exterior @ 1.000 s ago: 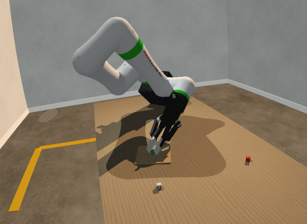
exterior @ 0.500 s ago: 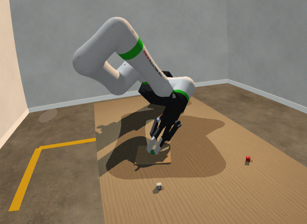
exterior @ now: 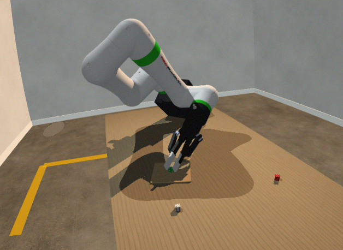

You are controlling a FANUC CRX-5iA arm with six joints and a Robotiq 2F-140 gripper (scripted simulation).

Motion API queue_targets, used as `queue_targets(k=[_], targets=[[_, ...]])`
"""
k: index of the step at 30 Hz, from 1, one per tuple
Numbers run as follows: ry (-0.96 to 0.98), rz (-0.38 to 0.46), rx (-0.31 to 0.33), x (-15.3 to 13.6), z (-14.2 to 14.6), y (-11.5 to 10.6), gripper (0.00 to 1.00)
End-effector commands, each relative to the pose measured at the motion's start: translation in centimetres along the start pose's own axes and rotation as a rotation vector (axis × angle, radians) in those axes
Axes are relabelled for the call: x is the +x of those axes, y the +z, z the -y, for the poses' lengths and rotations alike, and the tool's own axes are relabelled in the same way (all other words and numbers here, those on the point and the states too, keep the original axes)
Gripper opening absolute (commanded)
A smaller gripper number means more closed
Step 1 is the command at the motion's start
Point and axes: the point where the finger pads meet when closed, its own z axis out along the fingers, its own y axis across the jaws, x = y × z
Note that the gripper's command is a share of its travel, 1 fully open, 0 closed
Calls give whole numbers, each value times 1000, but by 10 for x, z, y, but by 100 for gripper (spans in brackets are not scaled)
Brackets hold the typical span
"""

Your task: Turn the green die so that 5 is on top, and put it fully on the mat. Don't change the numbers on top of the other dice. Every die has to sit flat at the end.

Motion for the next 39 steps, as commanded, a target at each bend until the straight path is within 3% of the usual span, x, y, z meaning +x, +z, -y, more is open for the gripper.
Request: queue_targets(k=[1,14,26,39], targets=[[0,0,0,0,0,-9,27],[0,0,0,0,0,-44,27],[0,0,0,-4,0,-49,27],[0,0,0,-48,0,-72,27]])
